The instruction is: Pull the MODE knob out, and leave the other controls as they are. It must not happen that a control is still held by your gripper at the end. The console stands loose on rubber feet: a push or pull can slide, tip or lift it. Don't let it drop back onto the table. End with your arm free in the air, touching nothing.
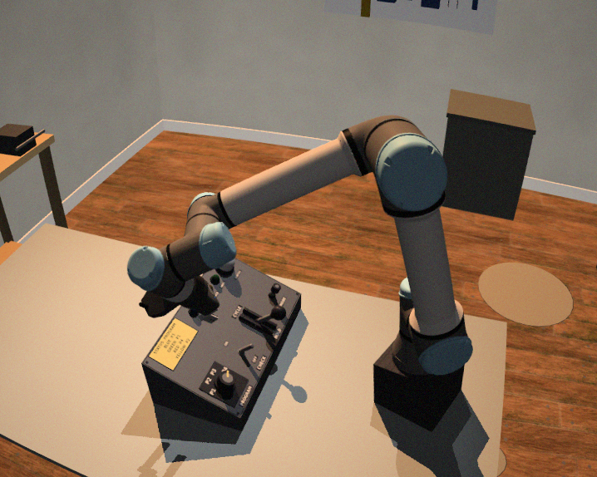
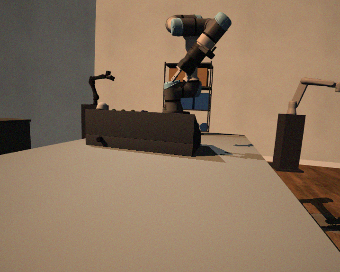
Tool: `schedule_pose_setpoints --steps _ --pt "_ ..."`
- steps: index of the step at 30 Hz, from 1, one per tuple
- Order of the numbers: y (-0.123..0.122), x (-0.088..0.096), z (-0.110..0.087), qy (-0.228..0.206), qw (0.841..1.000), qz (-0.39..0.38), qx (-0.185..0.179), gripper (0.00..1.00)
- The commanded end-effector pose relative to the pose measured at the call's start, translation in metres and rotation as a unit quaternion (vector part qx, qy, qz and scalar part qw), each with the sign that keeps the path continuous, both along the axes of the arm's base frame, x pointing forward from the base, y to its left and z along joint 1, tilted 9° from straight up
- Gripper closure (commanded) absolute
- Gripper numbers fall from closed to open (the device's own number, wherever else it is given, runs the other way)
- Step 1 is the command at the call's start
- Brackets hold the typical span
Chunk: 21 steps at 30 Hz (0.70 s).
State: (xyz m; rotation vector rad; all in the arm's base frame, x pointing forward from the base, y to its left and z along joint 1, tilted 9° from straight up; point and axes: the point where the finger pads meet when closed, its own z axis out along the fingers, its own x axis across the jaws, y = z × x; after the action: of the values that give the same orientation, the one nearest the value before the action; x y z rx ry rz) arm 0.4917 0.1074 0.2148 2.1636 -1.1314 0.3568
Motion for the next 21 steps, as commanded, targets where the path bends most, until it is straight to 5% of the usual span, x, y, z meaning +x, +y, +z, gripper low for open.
schedule_pose_setpoints --steps 1,10,21 --pt "-0.008 -0.02 -0.009 -0.069 0.995 -0.048 0.049 0.0" --pt "-0.016 -0.049 -0.024 -0.166 0.972 -0.113 0.121 0.0" --pt "-0.019 -0.092 -0.045 -0.301 0.906 -0.192 0.228 0.0"
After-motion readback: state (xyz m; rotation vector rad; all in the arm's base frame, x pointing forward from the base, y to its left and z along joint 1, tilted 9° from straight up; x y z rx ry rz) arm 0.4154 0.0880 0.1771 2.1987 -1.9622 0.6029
